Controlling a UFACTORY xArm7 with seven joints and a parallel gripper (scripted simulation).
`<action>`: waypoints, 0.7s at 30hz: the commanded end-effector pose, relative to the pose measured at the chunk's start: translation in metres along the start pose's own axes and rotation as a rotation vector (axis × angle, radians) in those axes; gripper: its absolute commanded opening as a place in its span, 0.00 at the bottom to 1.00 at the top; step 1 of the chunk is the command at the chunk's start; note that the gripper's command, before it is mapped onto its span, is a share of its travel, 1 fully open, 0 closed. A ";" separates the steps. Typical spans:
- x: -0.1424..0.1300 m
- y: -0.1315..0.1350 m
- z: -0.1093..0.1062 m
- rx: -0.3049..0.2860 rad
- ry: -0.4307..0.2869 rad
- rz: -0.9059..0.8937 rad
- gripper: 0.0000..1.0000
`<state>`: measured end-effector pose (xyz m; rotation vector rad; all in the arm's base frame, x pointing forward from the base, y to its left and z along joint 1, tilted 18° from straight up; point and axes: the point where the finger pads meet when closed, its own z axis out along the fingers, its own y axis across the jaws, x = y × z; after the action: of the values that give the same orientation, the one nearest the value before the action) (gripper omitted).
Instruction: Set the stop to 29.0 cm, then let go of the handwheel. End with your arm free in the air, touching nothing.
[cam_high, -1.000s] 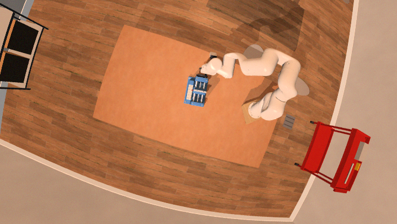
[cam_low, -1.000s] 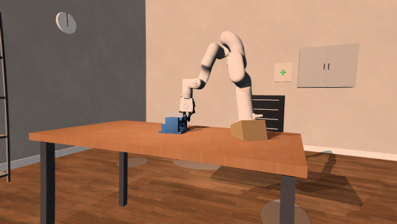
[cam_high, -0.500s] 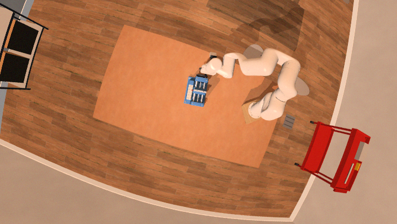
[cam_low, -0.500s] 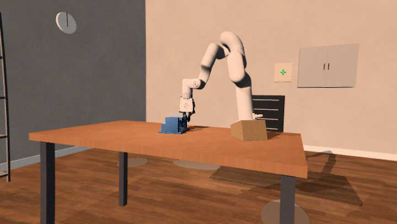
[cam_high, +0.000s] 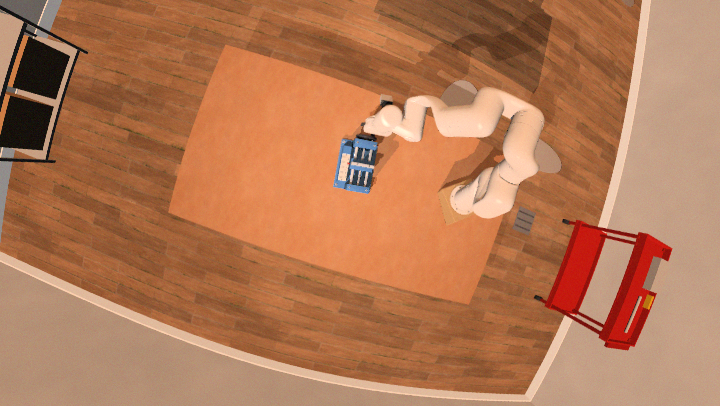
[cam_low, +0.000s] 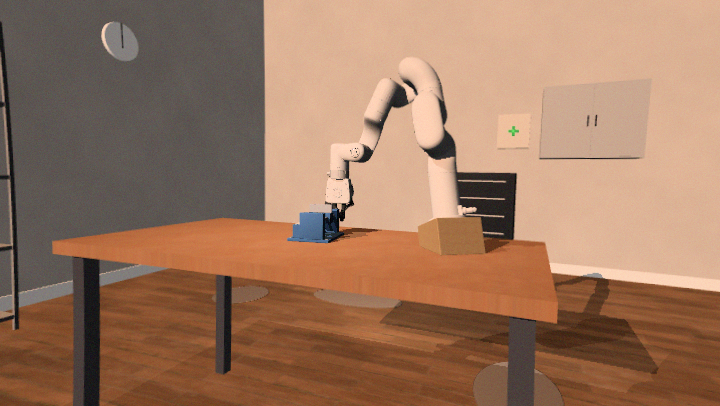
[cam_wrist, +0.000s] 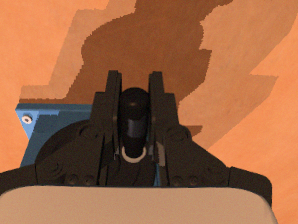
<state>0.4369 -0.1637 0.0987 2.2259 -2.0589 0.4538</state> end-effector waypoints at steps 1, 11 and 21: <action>0.000 -0.001 0.000 0.001 0.001 0.000 0.06; 0.000 -0.001 0.002 0.001 0.001 0.000 0.06; 0.000 -0.002 0.003 0.001 0.001 0.000 0.06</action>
<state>0.4387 -0.1644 0.0960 2.2258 -2.0588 0.4536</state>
